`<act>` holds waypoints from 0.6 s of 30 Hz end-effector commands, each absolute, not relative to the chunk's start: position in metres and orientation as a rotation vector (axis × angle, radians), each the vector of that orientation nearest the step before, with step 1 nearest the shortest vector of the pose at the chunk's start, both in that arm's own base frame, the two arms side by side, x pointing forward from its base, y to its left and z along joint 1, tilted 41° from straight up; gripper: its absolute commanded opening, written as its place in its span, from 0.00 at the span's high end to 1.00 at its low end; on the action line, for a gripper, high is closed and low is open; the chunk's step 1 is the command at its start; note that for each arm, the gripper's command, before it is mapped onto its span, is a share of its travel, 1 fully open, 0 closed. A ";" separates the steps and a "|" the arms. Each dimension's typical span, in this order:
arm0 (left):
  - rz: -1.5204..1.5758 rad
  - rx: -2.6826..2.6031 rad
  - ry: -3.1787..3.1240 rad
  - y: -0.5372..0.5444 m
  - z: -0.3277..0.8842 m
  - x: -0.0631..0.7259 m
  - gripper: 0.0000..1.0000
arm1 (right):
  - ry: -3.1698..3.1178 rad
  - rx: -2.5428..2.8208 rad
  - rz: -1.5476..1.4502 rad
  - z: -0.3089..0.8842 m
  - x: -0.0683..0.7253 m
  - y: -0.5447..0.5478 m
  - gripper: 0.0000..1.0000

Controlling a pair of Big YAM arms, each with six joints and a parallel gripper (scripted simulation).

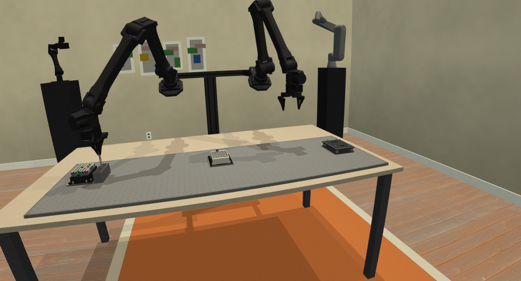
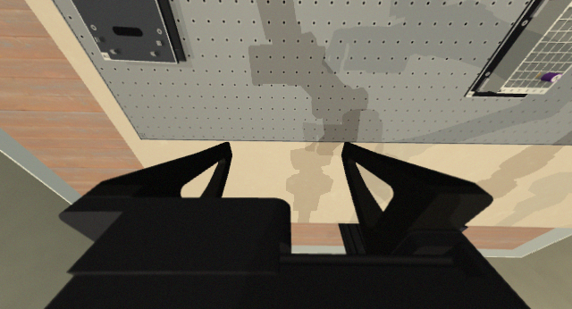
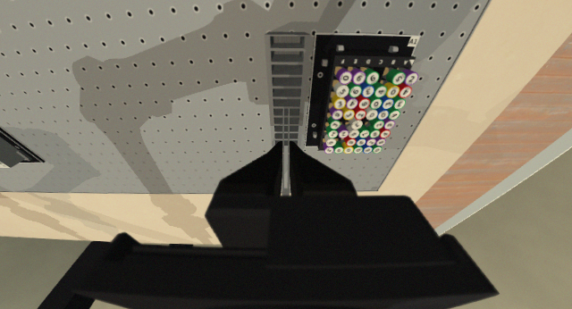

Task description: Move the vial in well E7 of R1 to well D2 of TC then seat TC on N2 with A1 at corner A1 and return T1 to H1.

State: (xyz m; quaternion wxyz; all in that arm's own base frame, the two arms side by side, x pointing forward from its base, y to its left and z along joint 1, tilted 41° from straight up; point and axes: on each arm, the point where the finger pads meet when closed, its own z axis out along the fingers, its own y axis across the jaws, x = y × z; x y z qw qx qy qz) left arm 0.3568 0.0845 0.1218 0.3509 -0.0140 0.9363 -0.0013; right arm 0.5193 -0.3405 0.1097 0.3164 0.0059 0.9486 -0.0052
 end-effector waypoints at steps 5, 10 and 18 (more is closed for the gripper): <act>0.007 -0.019 2.408 0.087 0.129 0.361 0.00 | 2.494 0.003 -0.008 0.102 0.537 -0.339 0.93; 0.007 -0.019 2.408 0.087 0.129 0.361 0.00 | 2.495 0.003 -0.007 0.101 0.538 -0.339 0.93; 0.007 -0.019 2.408 0.087 0.129 0.361 0.00 | 2.494 0.003 -0.008 0.100 0.539 -0.339 0.93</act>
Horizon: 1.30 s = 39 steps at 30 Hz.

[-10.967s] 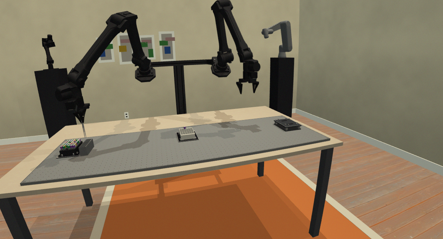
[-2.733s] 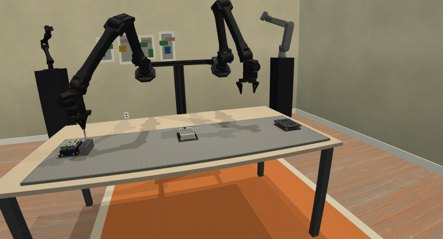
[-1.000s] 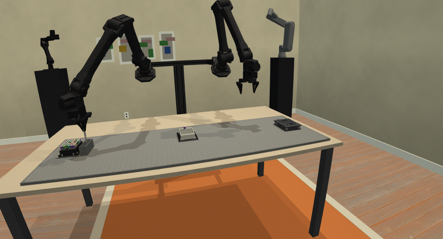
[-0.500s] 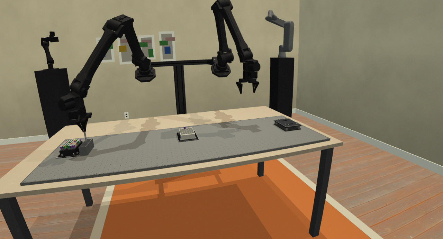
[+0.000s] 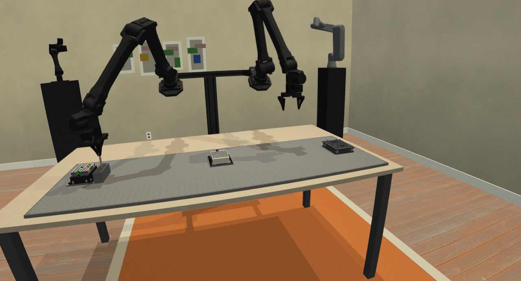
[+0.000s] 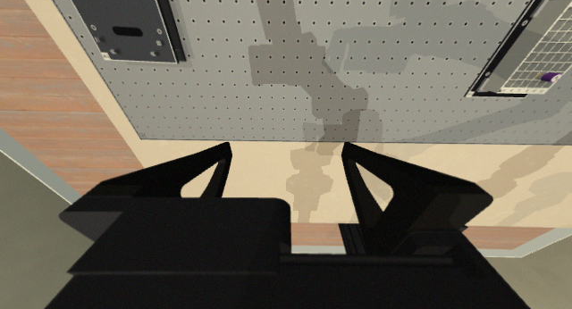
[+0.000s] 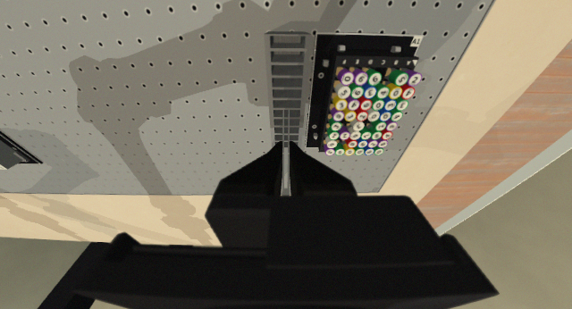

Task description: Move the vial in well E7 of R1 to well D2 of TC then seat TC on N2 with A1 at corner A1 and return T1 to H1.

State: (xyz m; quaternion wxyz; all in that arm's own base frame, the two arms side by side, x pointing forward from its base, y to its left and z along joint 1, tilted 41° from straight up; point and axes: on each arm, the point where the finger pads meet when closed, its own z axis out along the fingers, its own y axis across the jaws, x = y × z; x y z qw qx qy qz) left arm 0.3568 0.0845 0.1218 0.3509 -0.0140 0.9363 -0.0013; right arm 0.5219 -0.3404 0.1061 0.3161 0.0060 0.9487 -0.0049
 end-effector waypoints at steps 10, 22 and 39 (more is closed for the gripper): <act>0.007 -0.019 2.408 0.087 0.129 0.361 0.00 | 2.496 0.004 -0.006 0.097 0.540 -0.338 0.93; 0.007 -0.019 2.408 0.087 0.129 0.361 0.00 | 2.494 0.003 -0.008 0.096 0.542 -0.339 0.93; 0.007 -0.019 2.408 0.087 0.129 0.361 0.00 | 2.494 0.003 -0.008 0.093 0.545 -0.339 0.93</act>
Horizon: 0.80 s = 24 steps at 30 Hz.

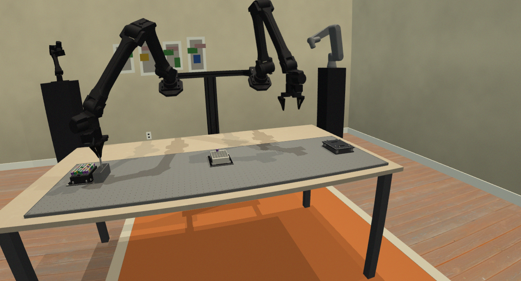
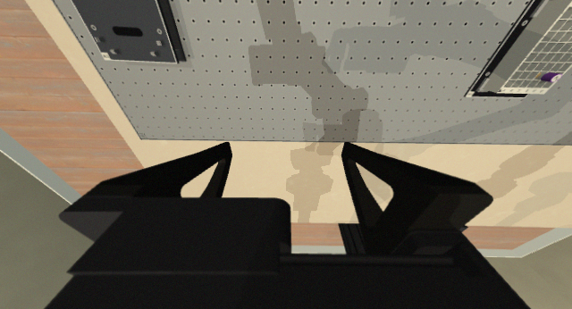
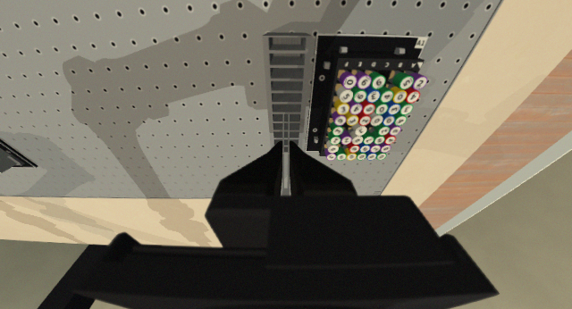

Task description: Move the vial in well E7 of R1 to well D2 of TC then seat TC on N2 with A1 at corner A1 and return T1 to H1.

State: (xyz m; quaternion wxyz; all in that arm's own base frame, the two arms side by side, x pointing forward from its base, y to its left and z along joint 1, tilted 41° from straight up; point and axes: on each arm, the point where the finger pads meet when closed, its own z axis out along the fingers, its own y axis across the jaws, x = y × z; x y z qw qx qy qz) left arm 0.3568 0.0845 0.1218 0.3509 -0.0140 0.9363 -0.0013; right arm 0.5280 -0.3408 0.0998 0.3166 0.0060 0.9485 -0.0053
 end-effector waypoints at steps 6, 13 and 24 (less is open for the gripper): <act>0.007 -0.019 2.408 0.087 0.129 0.361 0.00 | 2.496 0.004 -0.005 0.091 0.545 -0.338 0.93; 0.007 -0.019 2.408 0.087 0.129 0.361 0.00 | 2.495 0.004 -0.007 0.090 0.547 -0.338 0.93; 0.007 -0.019 2.408 0.087 0.129 0.361 0.00 | 2.497 0.004 -0.005 0.087 0.548 -0.338 0.93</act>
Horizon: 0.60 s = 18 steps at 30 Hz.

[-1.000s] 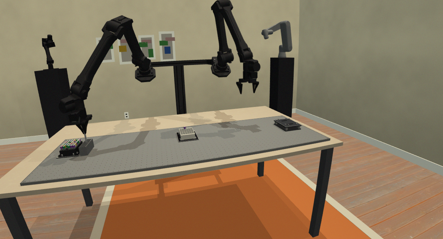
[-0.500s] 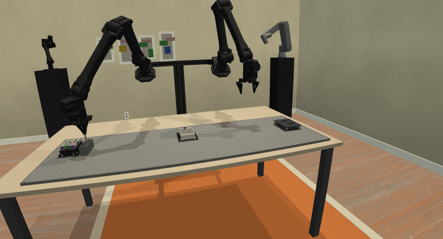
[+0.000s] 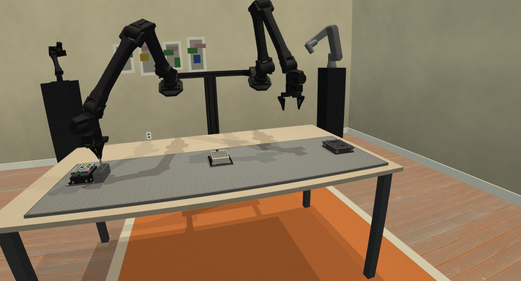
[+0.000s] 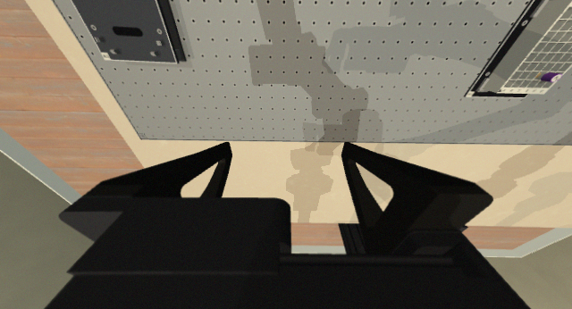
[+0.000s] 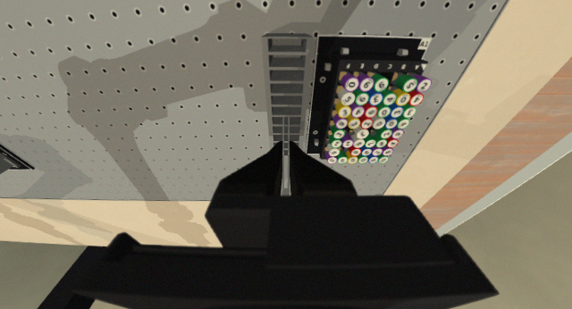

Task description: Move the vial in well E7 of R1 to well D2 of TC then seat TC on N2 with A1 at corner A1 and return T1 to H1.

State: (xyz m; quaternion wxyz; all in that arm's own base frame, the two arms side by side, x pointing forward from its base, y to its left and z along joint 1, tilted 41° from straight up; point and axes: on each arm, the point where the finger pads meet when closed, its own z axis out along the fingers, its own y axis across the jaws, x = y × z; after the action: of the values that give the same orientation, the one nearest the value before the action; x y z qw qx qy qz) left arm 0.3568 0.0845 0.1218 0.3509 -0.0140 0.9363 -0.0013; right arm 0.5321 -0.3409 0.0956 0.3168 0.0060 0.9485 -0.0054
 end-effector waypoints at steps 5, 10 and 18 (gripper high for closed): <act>0.007 -0.019 2.408 0.087 0.129 0.361 0.00 | 2.512 0.015 -0.001 0.095 0.522 -0.341 0.93; 0.007 -0.019 2.408 0.087 0.129 0.361 0.00 | 2.508 0.024 -0.010 0.096 0.522 -0.347 0.93; 0.007 -0.019 2.408 0.087 0.129 0.361 0.00 | 2.512 0.026 -0.007 0.091 0.520 -0.347 0.93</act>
State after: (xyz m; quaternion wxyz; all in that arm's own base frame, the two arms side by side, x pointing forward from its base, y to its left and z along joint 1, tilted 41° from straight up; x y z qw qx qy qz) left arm 0.3568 0.0845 0.1218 0.3509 -0.0140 0.9363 -0.0013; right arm 0.5288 -0.3387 0.0916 0.3113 0.0051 0.9503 -0.0001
